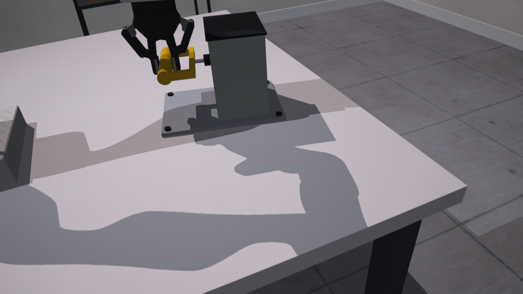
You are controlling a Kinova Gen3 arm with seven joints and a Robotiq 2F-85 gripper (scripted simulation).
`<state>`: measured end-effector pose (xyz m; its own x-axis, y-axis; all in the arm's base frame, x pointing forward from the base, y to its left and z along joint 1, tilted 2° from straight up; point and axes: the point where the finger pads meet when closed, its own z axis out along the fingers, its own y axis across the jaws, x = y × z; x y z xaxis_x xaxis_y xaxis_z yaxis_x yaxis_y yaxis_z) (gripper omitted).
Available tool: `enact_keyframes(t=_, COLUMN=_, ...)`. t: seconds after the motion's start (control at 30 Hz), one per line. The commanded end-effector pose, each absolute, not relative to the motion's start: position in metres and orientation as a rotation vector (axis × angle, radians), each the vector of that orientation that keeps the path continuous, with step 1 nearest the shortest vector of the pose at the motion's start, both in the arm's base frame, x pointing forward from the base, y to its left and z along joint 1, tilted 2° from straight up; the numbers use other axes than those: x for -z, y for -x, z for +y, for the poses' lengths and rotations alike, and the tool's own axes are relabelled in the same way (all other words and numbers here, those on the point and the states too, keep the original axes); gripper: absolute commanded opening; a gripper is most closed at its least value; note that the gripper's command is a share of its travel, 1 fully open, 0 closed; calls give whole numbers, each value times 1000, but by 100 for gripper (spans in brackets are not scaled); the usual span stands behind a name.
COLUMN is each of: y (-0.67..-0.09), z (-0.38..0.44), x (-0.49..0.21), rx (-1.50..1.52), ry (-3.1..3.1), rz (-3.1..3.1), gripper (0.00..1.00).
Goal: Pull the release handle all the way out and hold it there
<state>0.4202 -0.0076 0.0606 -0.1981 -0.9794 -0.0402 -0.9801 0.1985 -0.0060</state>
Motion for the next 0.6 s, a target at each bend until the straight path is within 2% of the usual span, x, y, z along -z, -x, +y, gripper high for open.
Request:
enact_keyframes(t=0.0, y=-421, z=-8, x=-61, rx=-31, ry=1966, rz=2404, gripper=0)
enact_keyframes(t=0.57, y=-415, z=-6, x=-61, rx=-31, ry=1966, rz=2404, gripper=0)
